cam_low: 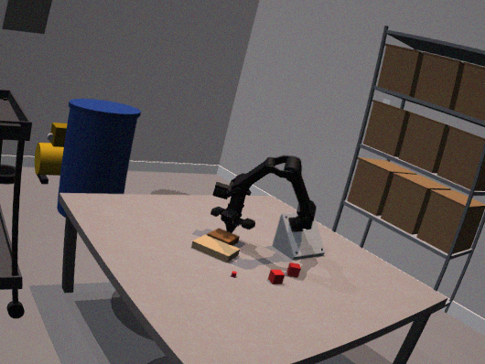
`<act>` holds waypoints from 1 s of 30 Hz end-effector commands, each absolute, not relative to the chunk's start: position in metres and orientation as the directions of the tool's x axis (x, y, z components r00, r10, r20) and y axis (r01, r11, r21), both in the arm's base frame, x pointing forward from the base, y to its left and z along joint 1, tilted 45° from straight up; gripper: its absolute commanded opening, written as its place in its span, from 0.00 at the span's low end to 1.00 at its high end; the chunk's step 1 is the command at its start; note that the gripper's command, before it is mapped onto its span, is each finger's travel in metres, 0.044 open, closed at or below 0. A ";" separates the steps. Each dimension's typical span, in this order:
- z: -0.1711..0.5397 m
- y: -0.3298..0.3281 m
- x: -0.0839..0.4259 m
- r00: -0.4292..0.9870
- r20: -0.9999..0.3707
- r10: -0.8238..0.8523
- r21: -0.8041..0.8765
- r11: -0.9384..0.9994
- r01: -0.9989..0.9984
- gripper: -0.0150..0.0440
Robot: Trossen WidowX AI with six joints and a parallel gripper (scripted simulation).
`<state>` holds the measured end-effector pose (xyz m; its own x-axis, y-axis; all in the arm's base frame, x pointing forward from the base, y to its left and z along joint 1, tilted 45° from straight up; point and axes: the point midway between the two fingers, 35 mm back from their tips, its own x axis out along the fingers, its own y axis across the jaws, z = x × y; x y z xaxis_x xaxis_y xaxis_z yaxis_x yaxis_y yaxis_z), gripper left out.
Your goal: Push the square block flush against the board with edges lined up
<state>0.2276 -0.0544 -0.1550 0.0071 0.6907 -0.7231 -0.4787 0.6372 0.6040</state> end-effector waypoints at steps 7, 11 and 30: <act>-0.151 -0.050 0.234 0.011 -0.718 0.696 0.605 0.632 -0.484 0.25; -0.153 -0.052 0.231 0.011 -0.719 0.695 0.605 0.633 -0.484 0.25; -0.165 -0.064 0.203 0.010 -0.720 0.694 0.604 0.634 -0.483 0.25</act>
<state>0.2104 -0.0639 -0.1621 0.0162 0.6919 -0.7218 -0.4865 0.6361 0.5989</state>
